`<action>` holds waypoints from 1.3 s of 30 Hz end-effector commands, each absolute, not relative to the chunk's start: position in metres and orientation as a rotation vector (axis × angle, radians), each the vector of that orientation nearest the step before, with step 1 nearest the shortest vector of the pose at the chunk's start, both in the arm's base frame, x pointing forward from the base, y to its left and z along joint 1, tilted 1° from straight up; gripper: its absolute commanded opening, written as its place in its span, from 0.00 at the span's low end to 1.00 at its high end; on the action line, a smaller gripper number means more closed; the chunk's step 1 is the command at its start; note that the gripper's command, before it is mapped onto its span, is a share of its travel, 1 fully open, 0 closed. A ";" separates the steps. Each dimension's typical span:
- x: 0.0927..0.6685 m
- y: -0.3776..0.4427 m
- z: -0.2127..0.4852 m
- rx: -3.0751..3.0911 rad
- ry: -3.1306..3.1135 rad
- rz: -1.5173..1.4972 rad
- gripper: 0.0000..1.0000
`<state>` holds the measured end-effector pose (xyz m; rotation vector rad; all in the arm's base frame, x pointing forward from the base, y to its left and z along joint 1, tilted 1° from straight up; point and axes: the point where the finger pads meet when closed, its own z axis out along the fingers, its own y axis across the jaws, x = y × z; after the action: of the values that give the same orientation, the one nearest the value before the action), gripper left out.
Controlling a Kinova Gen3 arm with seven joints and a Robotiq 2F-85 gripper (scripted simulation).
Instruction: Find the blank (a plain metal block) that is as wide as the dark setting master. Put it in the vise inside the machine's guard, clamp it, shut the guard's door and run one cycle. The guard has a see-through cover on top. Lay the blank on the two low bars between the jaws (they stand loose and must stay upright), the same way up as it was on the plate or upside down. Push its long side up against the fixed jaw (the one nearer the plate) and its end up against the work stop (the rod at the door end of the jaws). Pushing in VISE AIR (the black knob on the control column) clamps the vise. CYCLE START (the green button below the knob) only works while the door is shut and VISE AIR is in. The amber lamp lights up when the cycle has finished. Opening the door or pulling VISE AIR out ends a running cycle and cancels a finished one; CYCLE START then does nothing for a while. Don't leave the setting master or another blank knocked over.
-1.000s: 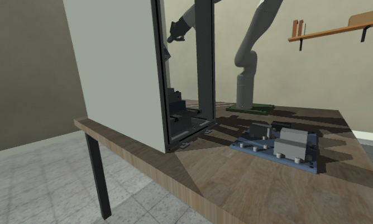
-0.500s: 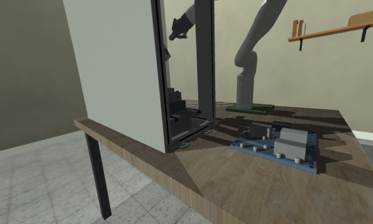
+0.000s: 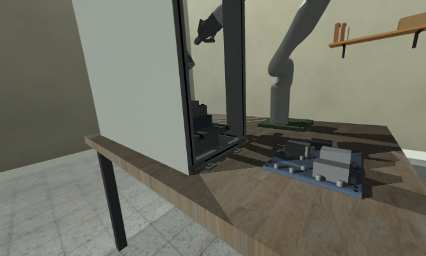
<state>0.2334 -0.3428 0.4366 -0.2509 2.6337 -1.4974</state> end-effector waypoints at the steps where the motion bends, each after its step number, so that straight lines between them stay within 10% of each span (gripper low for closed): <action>1: 0.236 -0.343 0.449 -0.241 2.596 -1.557 0.10; 39: 0.264 -0.341 0.614 -0.151 2.225 -2.025 0.10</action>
<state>0.2562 -0.3402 0.5805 -0.1442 2.2331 -2.0213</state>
